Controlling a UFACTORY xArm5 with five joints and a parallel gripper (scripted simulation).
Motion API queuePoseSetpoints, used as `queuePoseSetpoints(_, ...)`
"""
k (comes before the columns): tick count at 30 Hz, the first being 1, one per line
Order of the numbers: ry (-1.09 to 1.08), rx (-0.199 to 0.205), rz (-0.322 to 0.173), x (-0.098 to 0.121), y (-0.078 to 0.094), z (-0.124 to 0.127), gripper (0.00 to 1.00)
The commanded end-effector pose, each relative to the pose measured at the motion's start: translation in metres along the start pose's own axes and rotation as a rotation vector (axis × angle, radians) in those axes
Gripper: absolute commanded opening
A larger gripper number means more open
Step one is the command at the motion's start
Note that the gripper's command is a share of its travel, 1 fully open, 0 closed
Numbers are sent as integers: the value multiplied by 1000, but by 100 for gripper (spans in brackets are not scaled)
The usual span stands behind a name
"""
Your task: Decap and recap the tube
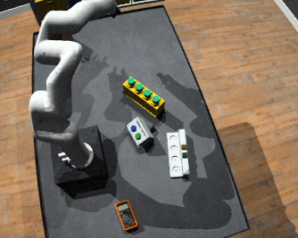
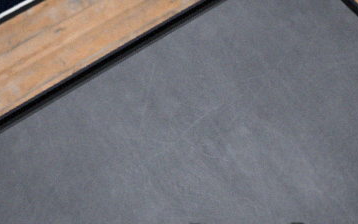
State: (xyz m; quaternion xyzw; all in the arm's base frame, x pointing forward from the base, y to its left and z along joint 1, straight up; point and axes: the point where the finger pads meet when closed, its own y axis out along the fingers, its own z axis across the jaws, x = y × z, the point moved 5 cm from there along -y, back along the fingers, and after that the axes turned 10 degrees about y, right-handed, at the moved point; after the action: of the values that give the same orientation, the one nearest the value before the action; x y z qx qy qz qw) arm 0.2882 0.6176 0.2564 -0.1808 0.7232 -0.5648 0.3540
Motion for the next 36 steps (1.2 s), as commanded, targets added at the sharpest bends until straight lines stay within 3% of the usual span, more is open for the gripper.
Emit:
queuePoseSetpoints(1, 4, 14, 10, -3, -8, 22, 46)
queuePoseSetpoints(5, 4, 14, 10, -4, -10, 33, 46)
queuePoseSetpoints(8, 74, 46, -7, -5, -14, 46, 46)
queuePoseSetpoints(20, 74, 46, -7, -5, -25, 90, 46)
queuePoseSetpoints(23, 144, 77, -24, -4, -29, 103, 46)
queuePoseSetpoints(36, 174, 89, -31, 1, -42, 149, 46)
